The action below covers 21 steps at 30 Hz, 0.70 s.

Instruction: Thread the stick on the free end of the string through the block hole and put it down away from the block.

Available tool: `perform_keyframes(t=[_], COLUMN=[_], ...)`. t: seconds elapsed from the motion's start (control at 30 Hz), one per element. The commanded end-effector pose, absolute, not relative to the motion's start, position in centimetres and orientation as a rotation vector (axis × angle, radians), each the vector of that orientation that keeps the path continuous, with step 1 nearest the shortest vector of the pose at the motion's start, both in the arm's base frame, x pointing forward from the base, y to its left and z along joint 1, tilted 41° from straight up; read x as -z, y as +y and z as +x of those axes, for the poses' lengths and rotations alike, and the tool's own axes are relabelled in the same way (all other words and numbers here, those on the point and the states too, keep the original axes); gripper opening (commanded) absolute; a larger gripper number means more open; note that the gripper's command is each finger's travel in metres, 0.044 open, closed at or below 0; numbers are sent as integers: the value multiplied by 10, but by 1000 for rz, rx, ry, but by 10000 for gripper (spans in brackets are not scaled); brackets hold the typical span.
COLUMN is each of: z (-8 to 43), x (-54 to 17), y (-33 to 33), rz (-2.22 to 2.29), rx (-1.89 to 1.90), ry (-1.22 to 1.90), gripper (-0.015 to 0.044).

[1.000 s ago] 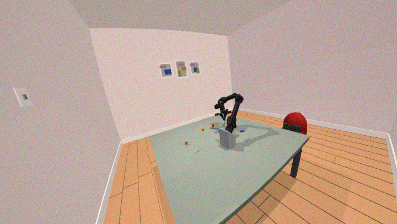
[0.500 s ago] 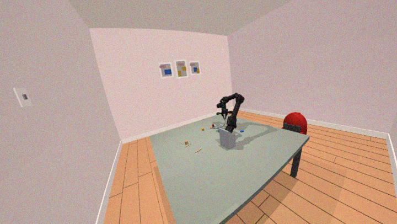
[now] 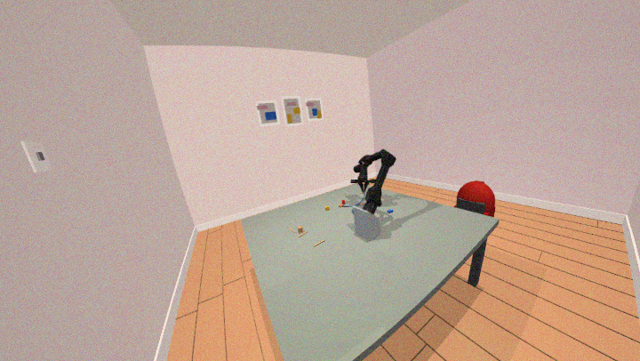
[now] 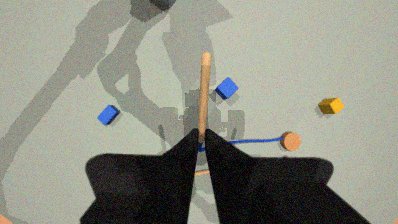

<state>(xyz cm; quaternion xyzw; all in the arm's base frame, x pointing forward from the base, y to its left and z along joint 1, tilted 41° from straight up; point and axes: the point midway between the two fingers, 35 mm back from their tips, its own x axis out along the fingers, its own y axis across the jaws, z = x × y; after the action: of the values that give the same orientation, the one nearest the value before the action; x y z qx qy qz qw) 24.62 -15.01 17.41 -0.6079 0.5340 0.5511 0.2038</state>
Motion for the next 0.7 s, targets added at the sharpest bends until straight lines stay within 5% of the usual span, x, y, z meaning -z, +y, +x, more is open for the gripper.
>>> perform_keyframes(t=[0.0,0.67], z=[247,253], x=[-177,-189], y=[-151,-165], rz=[-1690,-1537], rx=[-1497,-1104], ry=[1490,1524], gripper=[0,0])
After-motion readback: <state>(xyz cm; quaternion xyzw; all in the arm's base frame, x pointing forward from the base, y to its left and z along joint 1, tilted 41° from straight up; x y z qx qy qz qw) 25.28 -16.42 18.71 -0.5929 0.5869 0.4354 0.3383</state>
